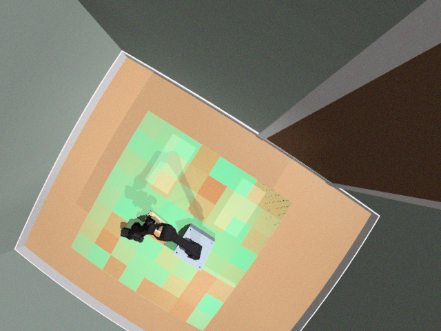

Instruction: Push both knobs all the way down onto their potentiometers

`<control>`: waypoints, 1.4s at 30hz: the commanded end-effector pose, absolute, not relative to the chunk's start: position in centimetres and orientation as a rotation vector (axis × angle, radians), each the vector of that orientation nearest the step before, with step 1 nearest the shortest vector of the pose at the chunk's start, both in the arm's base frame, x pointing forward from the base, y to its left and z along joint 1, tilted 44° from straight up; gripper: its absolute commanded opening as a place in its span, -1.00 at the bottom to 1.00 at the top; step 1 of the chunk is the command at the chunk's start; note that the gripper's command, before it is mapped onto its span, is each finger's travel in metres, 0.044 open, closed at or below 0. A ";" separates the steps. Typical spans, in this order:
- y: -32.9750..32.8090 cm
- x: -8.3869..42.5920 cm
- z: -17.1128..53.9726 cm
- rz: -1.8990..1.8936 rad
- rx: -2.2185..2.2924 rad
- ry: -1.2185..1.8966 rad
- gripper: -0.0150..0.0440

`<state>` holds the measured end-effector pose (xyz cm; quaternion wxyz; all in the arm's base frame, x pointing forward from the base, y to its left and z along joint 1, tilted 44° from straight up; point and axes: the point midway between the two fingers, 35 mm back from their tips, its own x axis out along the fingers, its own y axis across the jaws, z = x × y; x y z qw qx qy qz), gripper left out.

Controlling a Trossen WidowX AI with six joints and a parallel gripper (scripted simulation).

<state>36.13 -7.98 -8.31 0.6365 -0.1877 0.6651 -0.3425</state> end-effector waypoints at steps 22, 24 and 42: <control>-8.8 36.0 -8.9 -0.795 -0.419 1.521 -0.49; -8.8 36.0 -8.9 -0.795 -0.419 1.521 -0.49; -8.5 36.1 -8.6 -0.794 -0.419 1.521 -0.49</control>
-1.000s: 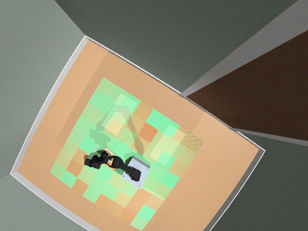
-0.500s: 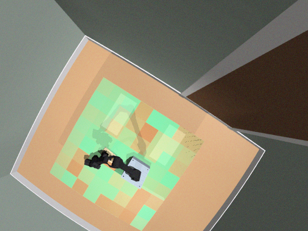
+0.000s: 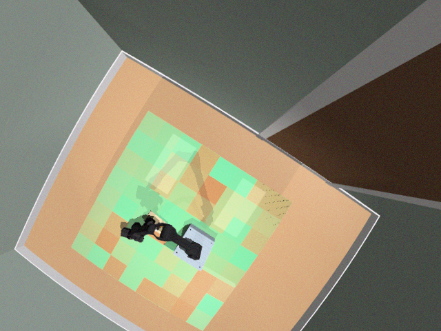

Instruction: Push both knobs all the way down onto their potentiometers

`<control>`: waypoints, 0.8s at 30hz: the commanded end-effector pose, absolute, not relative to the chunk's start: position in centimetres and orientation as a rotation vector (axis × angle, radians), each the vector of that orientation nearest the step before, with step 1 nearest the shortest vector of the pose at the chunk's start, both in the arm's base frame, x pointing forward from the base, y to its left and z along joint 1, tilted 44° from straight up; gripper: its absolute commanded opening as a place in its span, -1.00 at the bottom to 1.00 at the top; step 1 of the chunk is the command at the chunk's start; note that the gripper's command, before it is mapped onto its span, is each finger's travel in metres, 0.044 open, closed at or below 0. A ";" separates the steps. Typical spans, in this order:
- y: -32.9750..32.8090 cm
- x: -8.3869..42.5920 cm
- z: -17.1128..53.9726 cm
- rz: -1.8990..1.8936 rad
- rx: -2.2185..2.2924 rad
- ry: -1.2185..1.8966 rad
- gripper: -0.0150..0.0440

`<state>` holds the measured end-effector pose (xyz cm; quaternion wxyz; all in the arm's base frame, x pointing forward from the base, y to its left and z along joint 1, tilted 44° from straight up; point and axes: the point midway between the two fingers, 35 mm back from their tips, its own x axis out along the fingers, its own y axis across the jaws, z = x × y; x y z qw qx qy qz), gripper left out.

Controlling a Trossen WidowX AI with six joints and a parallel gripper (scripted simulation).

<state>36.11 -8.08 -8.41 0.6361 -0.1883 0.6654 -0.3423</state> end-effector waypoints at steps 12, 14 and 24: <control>-7.1 36.4 -7.2 -0.794 -0.418 1.521 -0.49; -7.3 36.3 -7.5 -0.791 -0.427 1.523 -0.40; -6.8 34.9 -6.9 -0.789 -0.425 1.523 0.49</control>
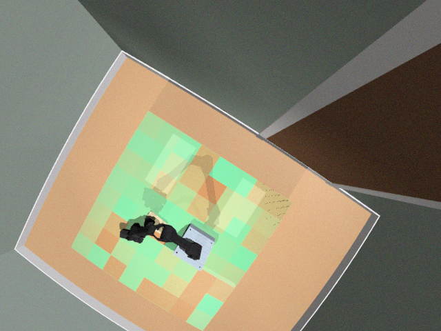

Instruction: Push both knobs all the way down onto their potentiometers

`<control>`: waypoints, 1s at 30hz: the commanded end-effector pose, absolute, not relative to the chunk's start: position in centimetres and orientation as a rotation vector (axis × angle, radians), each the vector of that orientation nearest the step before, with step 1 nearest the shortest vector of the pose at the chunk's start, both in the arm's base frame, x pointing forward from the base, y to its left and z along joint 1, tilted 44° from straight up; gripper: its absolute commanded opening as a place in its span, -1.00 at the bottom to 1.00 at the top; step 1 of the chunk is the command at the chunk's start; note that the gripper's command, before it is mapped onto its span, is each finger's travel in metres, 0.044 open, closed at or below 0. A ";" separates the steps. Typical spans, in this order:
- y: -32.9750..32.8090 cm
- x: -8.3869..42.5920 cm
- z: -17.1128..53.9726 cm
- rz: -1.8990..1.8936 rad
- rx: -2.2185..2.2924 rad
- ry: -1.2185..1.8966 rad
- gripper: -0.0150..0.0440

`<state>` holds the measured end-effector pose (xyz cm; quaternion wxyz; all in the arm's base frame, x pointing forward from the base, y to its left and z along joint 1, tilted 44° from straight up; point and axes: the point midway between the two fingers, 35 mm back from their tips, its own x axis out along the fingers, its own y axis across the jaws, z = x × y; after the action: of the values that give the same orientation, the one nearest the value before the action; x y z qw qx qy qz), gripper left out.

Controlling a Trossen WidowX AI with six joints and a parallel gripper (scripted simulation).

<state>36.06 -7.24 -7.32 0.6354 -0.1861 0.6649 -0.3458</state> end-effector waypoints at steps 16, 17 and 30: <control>-4.8 20.6 -3.7 -0.792 -0.421 1.529 1.00; -4.8 20.6 -3.7 -0.792 -0.421 1.529 1.00; -4.8 20.6 -3.7 -0.792 -0.421 1.529 1.00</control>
<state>20.63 -4.85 -3.64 0.6313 -0.1875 0.6690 -0.3446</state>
